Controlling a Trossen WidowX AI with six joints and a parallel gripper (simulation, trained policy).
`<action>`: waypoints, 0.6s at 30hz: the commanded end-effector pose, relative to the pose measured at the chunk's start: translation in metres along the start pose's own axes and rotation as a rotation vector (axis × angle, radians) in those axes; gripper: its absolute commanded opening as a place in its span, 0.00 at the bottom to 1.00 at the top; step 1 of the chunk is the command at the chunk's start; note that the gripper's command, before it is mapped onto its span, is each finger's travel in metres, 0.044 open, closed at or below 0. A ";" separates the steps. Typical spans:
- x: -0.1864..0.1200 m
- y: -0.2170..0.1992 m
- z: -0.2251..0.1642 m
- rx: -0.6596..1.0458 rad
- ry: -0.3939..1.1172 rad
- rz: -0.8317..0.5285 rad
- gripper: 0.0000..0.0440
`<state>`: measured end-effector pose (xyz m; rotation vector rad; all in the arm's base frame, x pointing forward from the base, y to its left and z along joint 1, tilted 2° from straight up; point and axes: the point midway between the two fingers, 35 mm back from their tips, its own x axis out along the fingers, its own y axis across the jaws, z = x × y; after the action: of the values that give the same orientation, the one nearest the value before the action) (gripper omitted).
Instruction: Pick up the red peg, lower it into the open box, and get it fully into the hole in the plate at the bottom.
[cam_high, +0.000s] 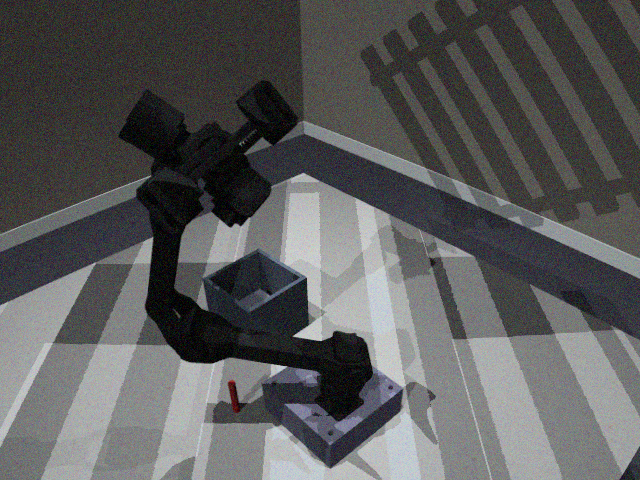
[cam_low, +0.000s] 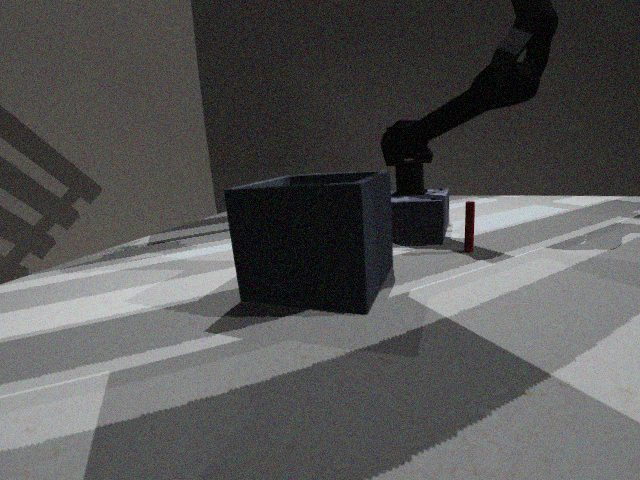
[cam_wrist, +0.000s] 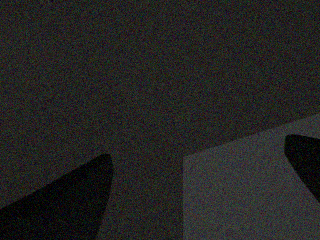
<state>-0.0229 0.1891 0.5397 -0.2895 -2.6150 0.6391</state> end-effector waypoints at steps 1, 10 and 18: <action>0.017 -0.026 0.014 -0.057 -0.050 -0.102 0.97; 0.042 -0.090 0.050 -0.149 -0.164 -0.381 0.97; 0.041 -0.147 0.082 -0.197 -0.250 -0.644 0.96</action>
<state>-0.1068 0.0624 0.5589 0.4781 -2.7786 0.2601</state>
